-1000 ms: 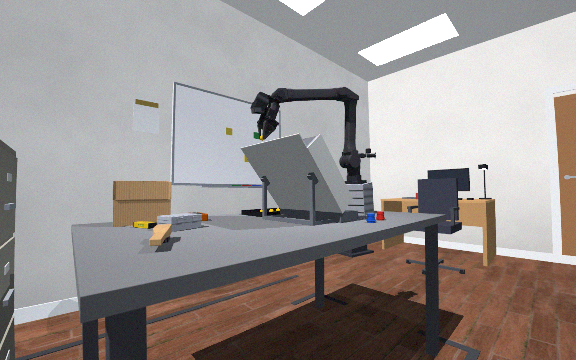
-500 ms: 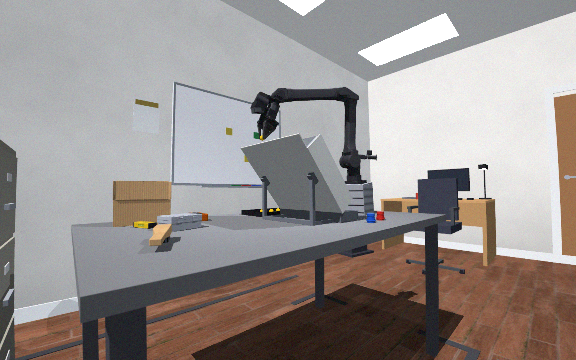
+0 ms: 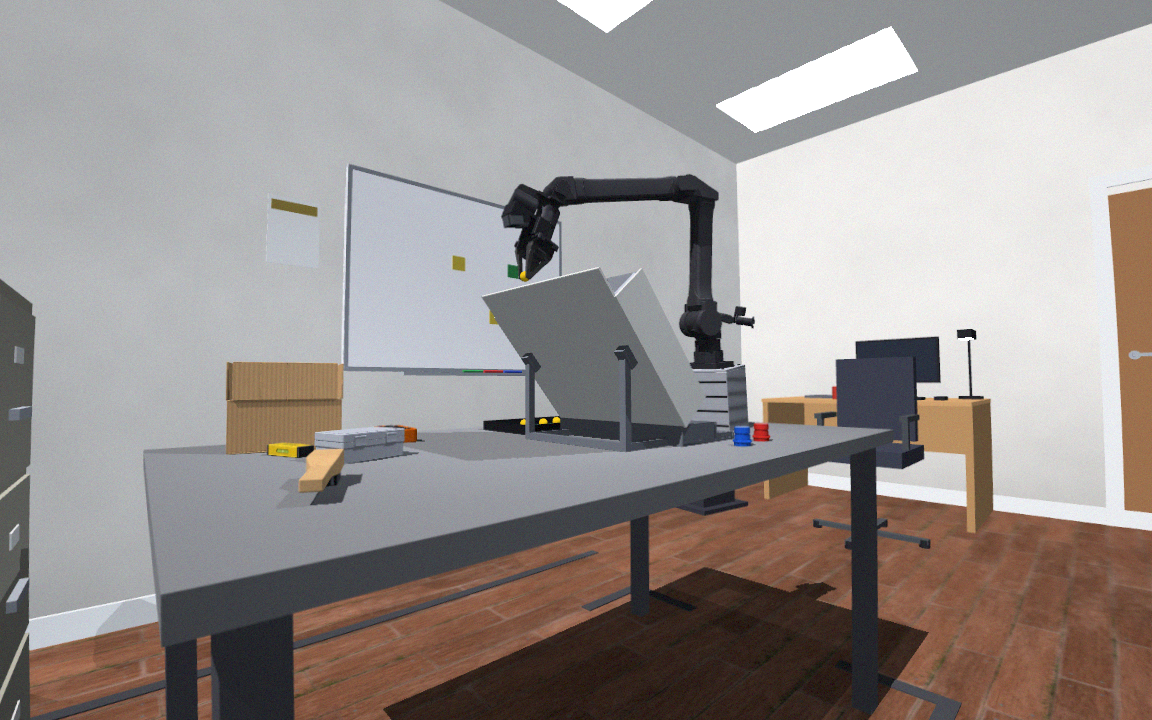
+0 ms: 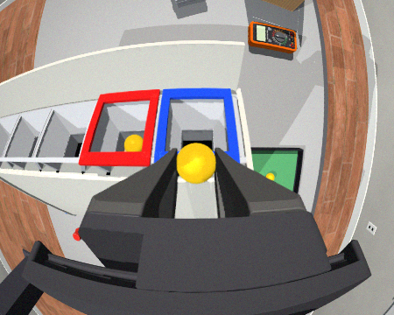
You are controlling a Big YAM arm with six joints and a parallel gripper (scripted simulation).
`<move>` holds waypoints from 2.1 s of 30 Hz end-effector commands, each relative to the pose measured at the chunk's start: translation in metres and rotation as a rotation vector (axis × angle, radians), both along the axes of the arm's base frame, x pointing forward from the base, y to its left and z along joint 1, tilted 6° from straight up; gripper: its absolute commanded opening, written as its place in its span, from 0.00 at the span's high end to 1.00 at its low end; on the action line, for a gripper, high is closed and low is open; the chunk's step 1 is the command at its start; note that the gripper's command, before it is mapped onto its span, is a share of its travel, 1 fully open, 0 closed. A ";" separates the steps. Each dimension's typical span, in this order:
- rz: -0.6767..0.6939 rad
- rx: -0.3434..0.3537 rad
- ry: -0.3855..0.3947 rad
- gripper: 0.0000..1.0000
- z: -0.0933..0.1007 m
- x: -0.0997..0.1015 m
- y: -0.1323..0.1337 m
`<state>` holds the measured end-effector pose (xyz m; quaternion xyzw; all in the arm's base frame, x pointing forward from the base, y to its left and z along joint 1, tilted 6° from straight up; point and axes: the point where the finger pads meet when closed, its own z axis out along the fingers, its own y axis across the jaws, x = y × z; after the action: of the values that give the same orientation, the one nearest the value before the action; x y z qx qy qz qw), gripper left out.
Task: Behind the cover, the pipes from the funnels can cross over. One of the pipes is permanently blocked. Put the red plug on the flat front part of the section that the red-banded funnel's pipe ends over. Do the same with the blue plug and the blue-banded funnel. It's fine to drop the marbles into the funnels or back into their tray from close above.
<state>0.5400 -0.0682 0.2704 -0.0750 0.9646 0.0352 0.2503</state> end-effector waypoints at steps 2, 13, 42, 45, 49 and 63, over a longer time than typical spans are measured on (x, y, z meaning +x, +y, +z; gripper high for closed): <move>0.000 -0.004 -0.060 1.00 0.027 0.020 0.002; 0.000 -0.004 -0.060 1.00 0.033 0.026 0.003; -0.001 -0.005 -0.060 1.00 0.030 0.032 0.005; -0.001 -0.005 -0.060 1.00 0.021 0.029 0.004; -0.001 -0.005 -0.060 1.00 0.009 0.026 0.004; -0.001 -0.006 -0.060 1.00 -0.005 0.024 0.004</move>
<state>0.5582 -0.0668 0.2566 -0.0760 0.9608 0.0313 0.2647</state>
